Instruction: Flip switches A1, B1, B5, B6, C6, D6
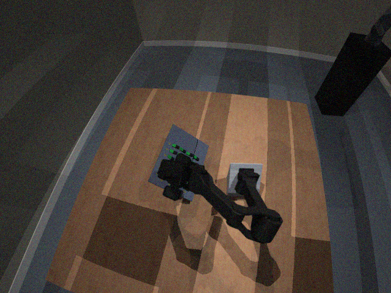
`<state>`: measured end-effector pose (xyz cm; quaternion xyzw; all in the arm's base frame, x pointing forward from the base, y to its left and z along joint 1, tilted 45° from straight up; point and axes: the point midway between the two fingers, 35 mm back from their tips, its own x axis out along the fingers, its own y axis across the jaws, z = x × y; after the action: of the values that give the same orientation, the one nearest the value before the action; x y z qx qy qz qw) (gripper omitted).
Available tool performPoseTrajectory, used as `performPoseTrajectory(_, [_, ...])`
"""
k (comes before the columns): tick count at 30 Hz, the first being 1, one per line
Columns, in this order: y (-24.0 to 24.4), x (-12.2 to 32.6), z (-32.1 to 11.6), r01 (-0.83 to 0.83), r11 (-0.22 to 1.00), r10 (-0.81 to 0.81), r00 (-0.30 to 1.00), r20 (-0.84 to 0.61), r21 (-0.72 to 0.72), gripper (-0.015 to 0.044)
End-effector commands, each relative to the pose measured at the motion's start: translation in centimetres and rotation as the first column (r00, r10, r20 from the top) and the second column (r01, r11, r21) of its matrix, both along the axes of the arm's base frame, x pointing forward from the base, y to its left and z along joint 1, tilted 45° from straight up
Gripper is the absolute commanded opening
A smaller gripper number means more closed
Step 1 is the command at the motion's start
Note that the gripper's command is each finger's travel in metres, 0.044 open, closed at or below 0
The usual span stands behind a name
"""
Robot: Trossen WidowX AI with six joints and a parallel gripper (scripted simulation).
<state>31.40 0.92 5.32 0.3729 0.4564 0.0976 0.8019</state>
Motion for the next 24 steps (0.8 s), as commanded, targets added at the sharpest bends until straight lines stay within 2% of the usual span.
performPoseTrajectory(1, [0.0, 0.0, -0.2, 0.005, 1.000, -0.005, 1.000, -0.007, 0.000, 0.0000])
performPoseTrajectory(7, [0.0, -0.1, 0.1, 0.000, 1.000, 0.000, 1.000, -0.001, 0.000, 0.0000])
performPoseTrajectory(12, [-2.8, -3.3, 3.5, 0.020, 1.000, -0.020, 1.000, 0.005, -0.006, 0.0000])
performPoseTrajectory(16, [-3.1, -3.9, 4.0, 0.023, 1.000, -0.023, 1.000, 0.007, -0.006, 0.0000])
performPoseTrajectory(19, [-4.6, -3.8, 2.7, 0.022, 1.000, -0.022, 1.000, 0.000, -0.015, 0.0000])
performPoseTrajectory(24, [-9.4, -4.9, -1.7, 0.019, 1.000, -0.019, 1.000, -0.006, -0.023, 0.0000])
